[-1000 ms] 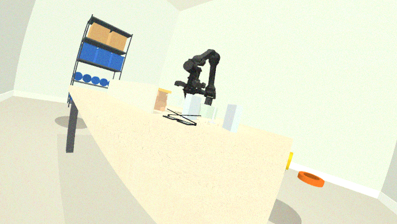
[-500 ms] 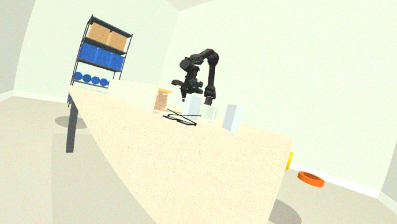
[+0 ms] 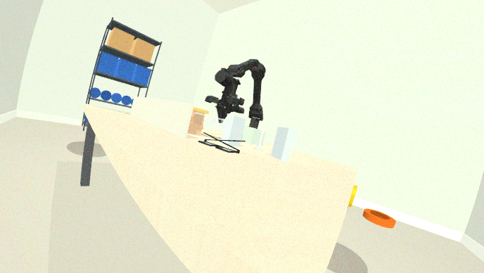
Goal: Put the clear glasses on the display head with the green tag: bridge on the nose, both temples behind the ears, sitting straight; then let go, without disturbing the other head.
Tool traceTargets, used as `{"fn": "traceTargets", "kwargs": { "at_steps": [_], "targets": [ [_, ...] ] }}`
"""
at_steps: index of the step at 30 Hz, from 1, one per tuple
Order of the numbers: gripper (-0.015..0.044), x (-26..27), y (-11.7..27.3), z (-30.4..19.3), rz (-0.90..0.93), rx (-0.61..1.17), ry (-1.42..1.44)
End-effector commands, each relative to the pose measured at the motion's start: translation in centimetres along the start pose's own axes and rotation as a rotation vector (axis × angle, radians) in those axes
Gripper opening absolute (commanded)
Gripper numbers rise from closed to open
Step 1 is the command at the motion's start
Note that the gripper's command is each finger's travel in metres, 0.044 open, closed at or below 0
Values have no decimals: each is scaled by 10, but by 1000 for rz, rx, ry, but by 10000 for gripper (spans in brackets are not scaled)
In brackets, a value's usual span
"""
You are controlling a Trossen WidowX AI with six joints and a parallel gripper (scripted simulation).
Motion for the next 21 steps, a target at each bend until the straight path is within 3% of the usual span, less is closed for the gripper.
{"fn": "traceTargets", "kwargs": {
  "at_steps": [1, 21],
  "targets": [
    [0, -7, -1, 0, 2, -2, 3],
    [0, -33, -1, -3, 0, -2, 3]
  ]
}}
Point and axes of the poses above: the point midway between the two fingers, 35 mm back from their tips, its own y axis back along the fingers, its own x axis across the jaws, z = x × y, the point moved 5 cm from there along y, back along the fingers, and after that the axes turned 6 degrees about y, right-handed, at the moved point
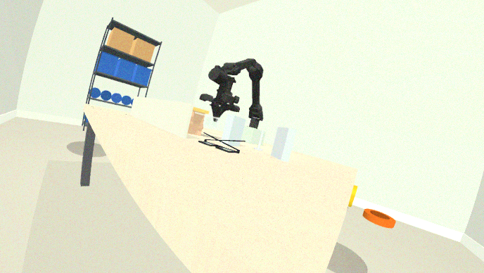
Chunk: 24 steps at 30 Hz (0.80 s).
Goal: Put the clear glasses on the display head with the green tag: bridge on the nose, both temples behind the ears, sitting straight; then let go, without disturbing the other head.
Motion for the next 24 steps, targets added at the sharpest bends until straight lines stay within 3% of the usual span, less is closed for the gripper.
{"fn": "traceTargets", "kwargs": {
  "at_steps": [1, 24],
  "targets": [
    [0, -7, -1, 0, 2, -2, 4],
    [0, -30, -3, -3, 0, -1, 4]
  ]
}}
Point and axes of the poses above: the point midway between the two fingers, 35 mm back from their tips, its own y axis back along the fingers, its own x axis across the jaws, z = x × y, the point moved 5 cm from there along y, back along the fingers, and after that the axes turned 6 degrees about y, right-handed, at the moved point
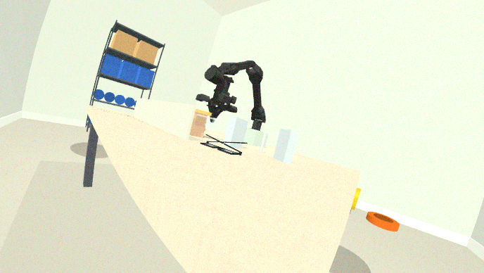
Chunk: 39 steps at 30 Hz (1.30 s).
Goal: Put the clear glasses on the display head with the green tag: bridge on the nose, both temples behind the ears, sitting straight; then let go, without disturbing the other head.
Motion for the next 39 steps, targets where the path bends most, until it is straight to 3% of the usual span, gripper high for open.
{"fn": "traceTargets", "kwargs": {
  "at_steps": [1, 33, 37, 39],
  "targets": [
    [0, -3, -1, 0, 3, -2, 4],
    [0, -2, -8, 0, 3, -2, 4],
    [105, -2, -7, 0, 2, 1, 0],
    [107, -2, -7, 0, 2, 1, 0]
  ]
}}
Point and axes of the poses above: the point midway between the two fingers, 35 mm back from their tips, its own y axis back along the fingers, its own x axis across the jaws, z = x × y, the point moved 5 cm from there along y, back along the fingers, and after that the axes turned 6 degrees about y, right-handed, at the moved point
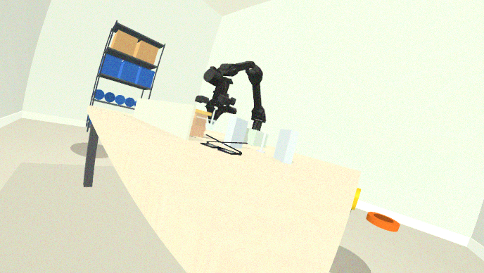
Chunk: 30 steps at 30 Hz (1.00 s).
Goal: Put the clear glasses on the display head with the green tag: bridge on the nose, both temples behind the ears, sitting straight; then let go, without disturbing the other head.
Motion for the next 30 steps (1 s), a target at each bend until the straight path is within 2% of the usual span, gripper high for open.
{"fn": "traceTargets", "kwargs": {
  "at_steps": [1, 7, 12, 18, 30],
  "targets": [
    [107, 0, 0, 0, 0, 0, 0],
    [107, 0, 2, 0, 2, -1, 0],
    [107, -3, 27, 0, 35, -23, 3],
    [107, -3, 29, 0, 38, -25, 3],
    [107, 34, 38, 4, 41, -25, 3]
  ]
}}
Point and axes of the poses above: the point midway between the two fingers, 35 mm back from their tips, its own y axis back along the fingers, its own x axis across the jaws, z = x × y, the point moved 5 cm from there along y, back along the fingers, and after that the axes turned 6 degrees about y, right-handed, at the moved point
